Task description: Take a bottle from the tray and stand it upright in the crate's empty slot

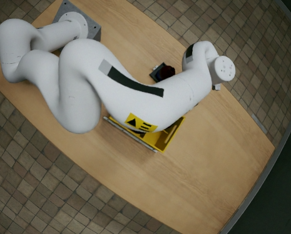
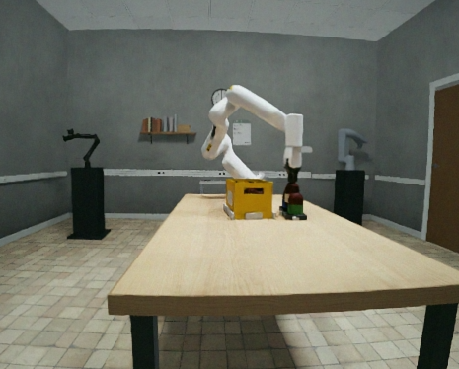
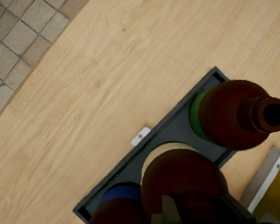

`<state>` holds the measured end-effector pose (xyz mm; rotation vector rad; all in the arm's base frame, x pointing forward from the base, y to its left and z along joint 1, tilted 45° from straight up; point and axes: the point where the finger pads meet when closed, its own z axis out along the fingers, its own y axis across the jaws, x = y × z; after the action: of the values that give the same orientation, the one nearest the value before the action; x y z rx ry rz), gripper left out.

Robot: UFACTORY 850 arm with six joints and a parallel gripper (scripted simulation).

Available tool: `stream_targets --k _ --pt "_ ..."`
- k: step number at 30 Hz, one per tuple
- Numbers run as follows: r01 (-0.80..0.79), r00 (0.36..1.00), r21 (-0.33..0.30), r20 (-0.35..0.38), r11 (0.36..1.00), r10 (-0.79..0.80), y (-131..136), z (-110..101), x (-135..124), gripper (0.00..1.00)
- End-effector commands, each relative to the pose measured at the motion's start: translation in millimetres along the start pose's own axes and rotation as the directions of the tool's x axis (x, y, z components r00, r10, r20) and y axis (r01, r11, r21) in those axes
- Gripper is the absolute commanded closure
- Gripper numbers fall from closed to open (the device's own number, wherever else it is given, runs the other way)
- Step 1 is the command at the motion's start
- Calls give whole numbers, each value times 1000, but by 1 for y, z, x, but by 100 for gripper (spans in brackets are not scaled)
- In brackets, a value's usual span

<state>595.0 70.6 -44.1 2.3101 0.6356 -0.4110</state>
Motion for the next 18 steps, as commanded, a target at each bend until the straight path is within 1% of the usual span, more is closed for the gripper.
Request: stream_targets --k 1,9,18 --pt "-1 1000 0 -2 1000 1 0 -2 1 100" --pt "-1 1000 0 -2 1000 1 0 -5 1 100" --pt "-1 1000 0 -2 1000 1 0 -13 1 100"
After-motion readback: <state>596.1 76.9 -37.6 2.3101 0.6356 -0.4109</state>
